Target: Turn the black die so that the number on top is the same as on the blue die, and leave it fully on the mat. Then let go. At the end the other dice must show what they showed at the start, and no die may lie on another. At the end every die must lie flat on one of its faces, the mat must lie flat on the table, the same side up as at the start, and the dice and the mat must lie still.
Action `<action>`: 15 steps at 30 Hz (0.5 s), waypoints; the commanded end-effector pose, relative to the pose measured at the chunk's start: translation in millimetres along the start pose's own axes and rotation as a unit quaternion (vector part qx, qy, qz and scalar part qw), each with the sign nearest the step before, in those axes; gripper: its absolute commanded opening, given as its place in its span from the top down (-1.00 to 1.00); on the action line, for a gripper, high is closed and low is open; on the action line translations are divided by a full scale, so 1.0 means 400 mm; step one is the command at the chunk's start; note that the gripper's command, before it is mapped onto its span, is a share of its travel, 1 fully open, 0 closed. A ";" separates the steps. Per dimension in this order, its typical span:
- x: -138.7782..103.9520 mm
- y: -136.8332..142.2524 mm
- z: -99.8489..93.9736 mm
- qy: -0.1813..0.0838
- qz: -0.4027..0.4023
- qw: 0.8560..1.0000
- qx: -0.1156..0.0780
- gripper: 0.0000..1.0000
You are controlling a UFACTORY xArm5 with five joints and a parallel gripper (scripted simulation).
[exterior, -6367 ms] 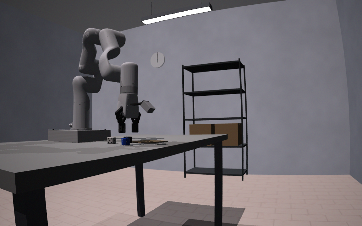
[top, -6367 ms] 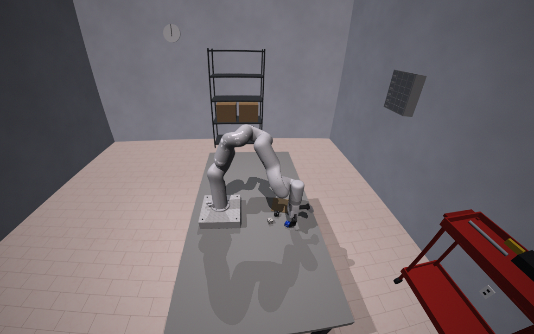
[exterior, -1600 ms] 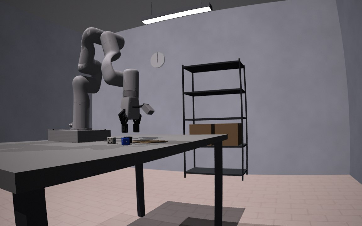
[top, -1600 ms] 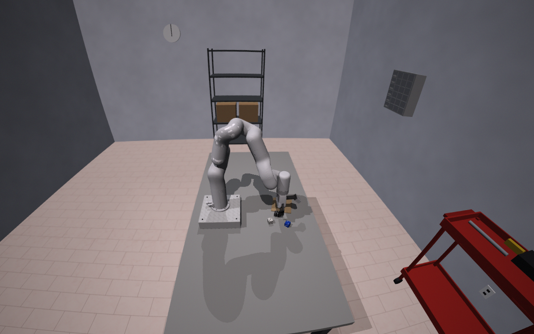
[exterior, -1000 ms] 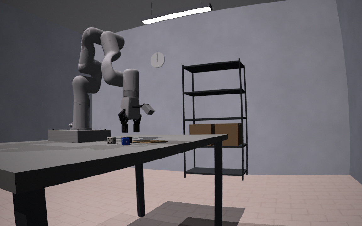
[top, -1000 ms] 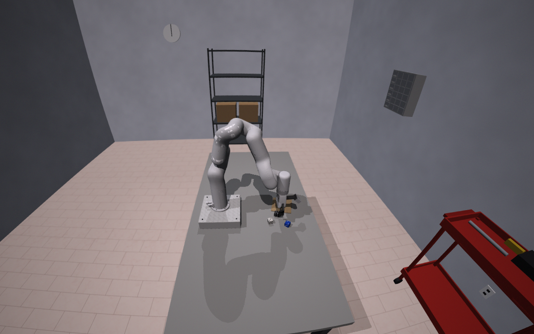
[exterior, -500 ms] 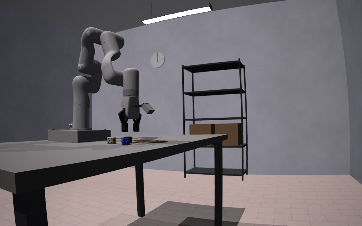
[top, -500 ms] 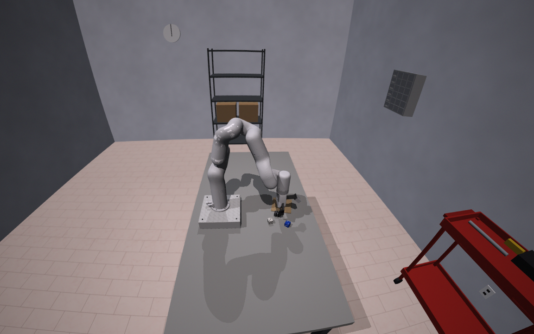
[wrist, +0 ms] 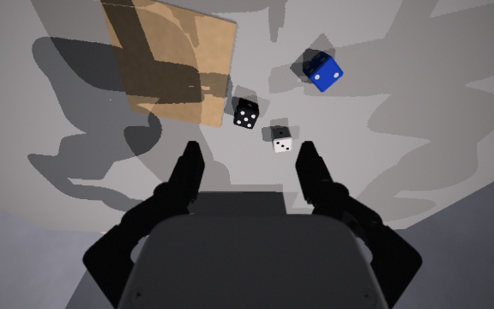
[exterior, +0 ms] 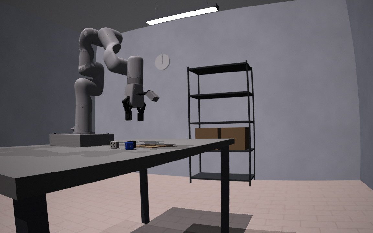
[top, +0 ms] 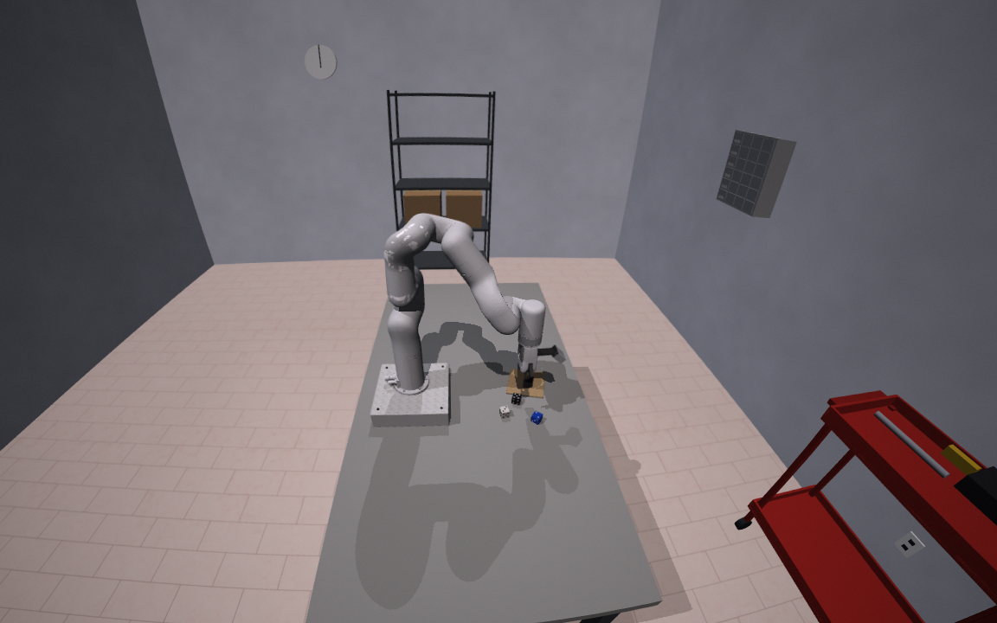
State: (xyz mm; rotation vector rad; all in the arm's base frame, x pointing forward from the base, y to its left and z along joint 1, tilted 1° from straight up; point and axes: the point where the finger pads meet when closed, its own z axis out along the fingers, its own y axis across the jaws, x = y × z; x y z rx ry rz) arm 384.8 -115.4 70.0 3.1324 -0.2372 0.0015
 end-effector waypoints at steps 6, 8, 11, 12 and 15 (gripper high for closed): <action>-0.001 0.001 -0.072 0.000 0.000 1.000 0.000 -1.00; -0.001 0.001 -0.072 0.000 0.000 1.000 0.000 -1.00; -0.001 0.001 -0.072 0.000 0.000 1.000 0.000 -1.00; -0.001 0.001 -0.072 0.000 0.000 1.000 0.000 -1.00; -0.013 -0.001 -0.070 0.000 0.038 0.999 0.000 -1.00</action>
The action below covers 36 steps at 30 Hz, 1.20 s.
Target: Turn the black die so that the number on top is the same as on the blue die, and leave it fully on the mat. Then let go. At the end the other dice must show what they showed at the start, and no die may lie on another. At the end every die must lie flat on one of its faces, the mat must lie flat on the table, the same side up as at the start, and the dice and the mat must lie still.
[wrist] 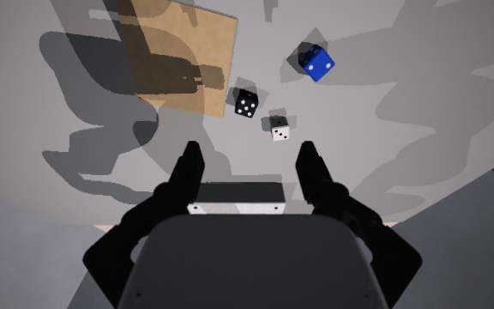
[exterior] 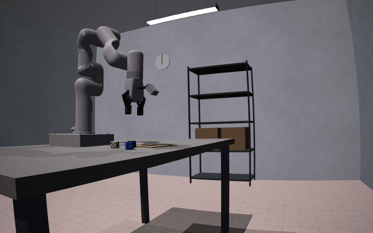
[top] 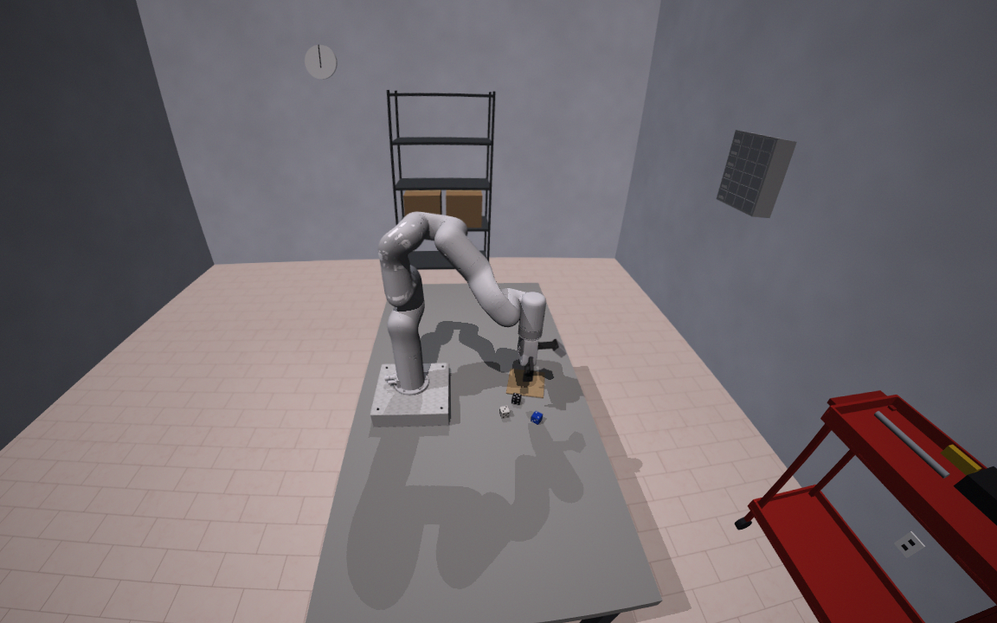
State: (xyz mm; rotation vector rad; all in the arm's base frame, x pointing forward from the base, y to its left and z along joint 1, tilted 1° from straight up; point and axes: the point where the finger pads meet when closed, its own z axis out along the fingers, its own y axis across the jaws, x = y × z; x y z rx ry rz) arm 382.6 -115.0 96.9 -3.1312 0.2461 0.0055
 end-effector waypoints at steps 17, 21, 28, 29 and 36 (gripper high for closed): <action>-0.051 -0.005 0.006 0.002 0.176 0.984 0.000 -1.00; -0.051 -0.005 0.006 0.002 0.176 0.984 0.000 -1.00; -0.051 -0.005 0.006 0.002 0.176 0.984 0.000 -1.00; -0.051 -0.005 0.006 0.002 0.176 0.984 0.000 -1.00; -0.050 -0.005 0.013 0.002 0.131 0.991 0.000 -1.00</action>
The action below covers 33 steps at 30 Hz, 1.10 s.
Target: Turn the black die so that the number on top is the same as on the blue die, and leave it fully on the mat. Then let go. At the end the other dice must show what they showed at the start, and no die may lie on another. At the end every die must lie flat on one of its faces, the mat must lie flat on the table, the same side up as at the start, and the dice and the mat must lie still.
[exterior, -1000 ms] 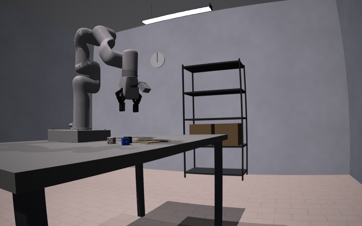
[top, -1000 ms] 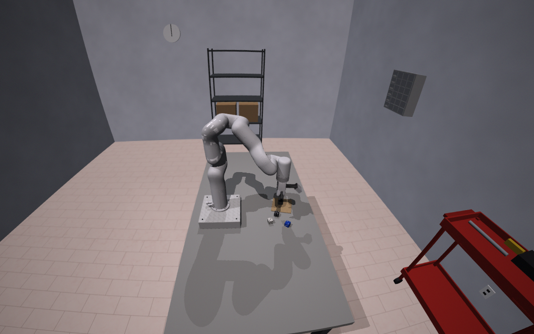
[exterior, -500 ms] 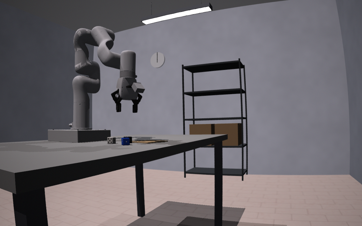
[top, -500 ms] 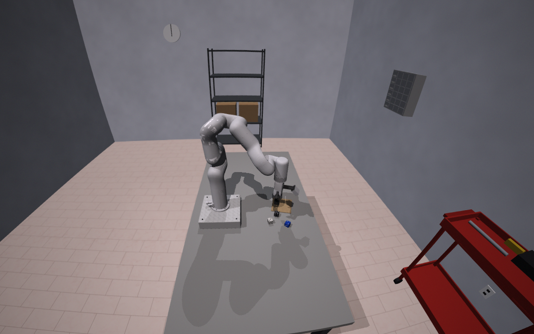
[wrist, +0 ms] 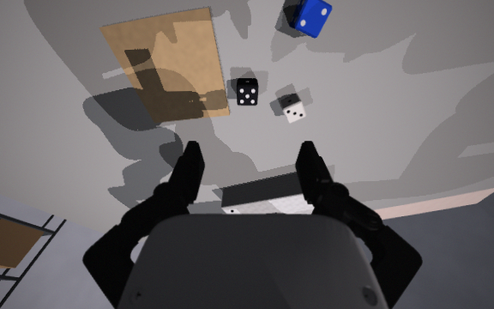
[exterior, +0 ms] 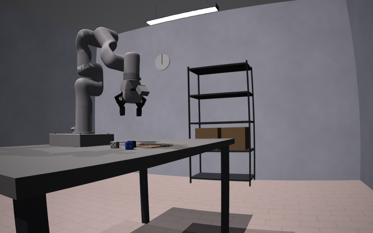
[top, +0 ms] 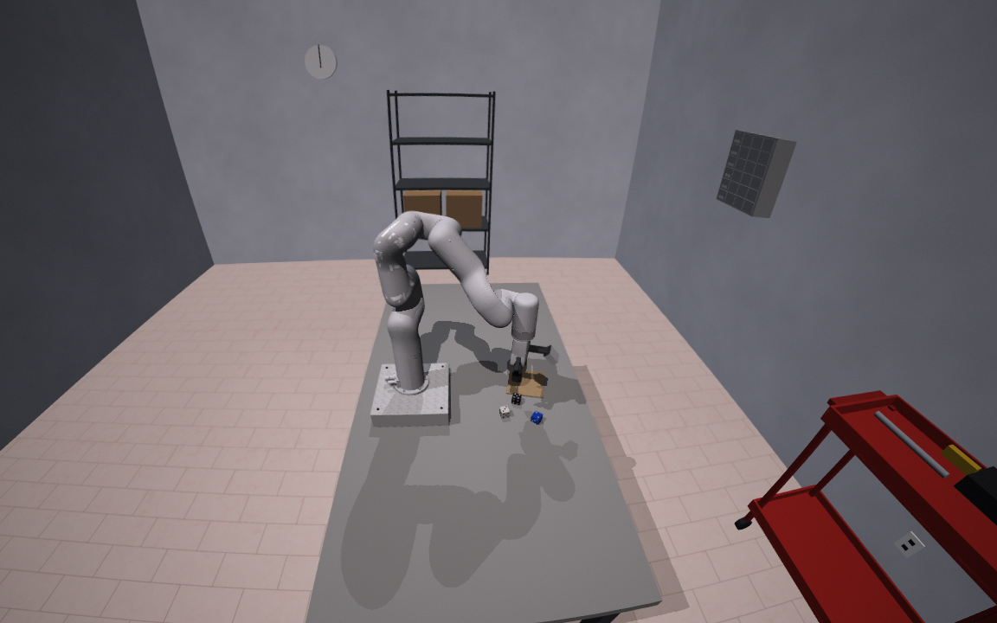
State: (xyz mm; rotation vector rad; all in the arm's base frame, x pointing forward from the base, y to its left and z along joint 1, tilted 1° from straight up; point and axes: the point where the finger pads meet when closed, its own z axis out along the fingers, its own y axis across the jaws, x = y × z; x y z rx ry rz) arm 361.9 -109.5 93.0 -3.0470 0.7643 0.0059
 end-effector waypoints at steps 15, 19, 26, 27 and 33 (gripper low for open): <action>0.004 -0.003 0.035 0.002 -0.250 0.968 0.000 -1.00; 0.004 -0.004 0.044 0.002 -0.305 0.952 0.000 -1.00; 0.004 -0.005 0.058 0.002 -0.393 0.920 0.000 -1.00; 0.004 -0.005 0.060 0.002 -0.405 0.914 0.000 -1.00; 0.004 -0.005 0.070 0.002 -0.467 0.884 -0.001 -1.00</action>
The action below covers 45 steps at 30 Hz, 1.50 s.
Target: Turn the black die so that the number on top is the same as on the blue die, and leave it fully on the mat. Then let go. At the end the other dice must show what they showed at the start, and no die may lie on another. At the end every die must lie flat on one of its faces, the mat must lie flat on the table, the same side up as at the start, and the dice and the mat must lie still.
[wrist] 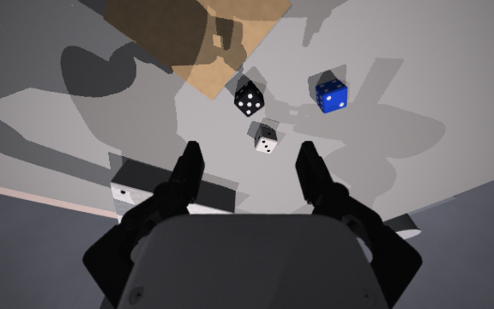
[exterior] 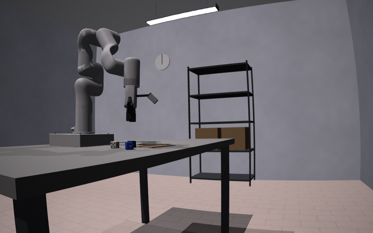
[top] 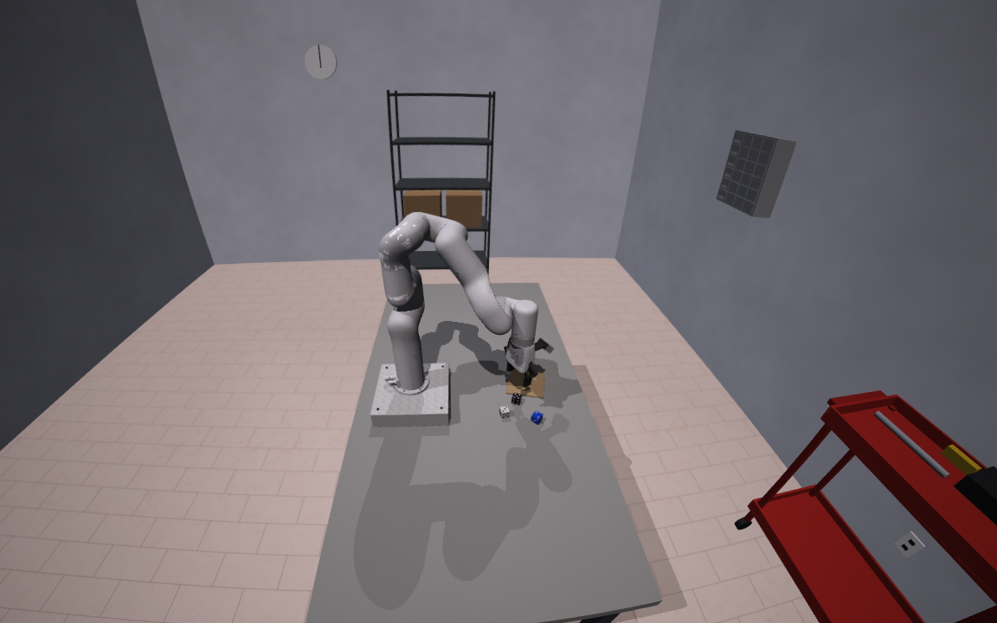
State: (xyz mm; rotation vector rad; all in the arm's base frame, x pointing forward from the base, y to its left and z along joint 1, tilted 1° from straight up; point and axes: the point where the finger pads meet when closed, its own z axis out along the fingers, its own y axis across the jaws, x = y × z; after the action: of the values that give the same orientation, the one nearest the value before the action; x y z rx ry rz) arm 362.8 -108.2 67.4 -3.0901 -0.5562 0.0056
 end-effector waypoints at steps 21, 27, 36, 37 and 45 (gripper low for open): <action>0.003 -0.002 0.047 0.002 -0.335 0.942 -0.002 -1.00; 0.003 -0.002 0.049 0.002 -0.344 0.939 -0.002 -1.00; 0.003 -0.002 0.049 0.002 -0.344 0.939 -0.002 0.05; 0.003 -0.002 0.049 0.002 -0.344 0.939 -0.002 0.05; 0.003 -0.002 0.049 0.002 -0.344 0.939 -0.002 0.05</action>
State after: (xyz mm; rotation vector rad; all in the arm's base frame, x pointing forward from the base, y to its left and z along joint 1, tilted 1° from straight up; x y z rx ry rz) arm 362.4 -106.7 46.9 -2.7109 -1.5853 0.0019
